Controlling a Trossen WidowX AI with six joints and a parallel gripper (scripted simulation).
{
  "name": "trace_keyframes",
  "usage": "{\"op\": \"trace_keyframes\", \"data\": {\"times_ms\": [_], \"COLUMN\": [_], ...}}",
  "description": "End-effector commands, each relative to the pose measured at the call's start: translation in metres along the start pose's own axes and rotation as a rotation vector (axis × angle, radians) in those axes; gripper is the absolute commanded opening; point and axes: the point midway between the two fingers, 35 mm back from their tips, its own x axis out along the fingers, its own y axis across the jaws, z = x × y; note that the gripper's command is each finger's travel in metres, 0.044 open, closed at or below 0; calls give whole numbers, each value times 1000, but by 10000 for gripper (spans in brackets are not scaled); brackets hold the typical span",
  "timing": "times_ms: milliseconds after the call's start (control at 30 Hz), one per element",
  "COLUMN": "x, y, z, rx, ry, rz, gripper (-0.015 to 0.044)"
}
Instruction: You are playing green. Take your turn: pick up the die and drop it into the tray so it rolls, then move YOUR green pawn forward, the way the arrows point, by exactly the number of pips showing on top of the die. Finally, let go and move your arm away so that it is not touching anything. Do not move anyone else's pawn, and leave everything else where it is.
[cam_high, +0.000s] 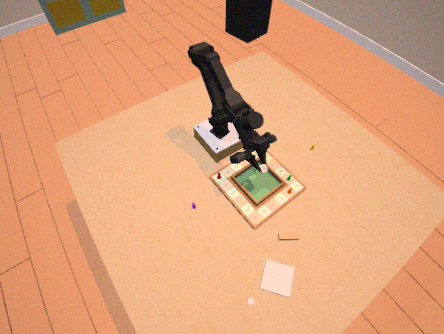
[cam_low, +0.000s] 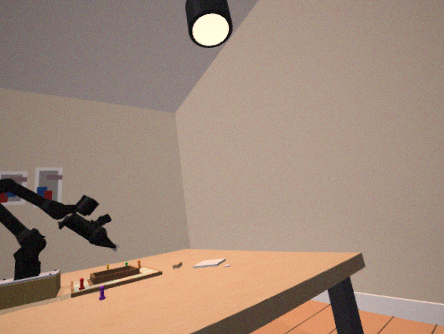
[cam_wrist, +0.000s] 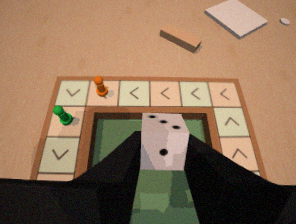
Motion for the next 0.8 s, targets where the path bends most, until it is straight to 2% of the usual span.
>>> {"op": "trace_keyframes", "data": {"times_ms": [0, 433, 767], "x": [-3, -3, -8], "y": [0, 0, 0], "z": [-6, -4, 3], "rx": [5, 0, 1], "ry": [13, 10, 10], "rz": [0, 0, 0], "gripper": [0, 0, 263]}}
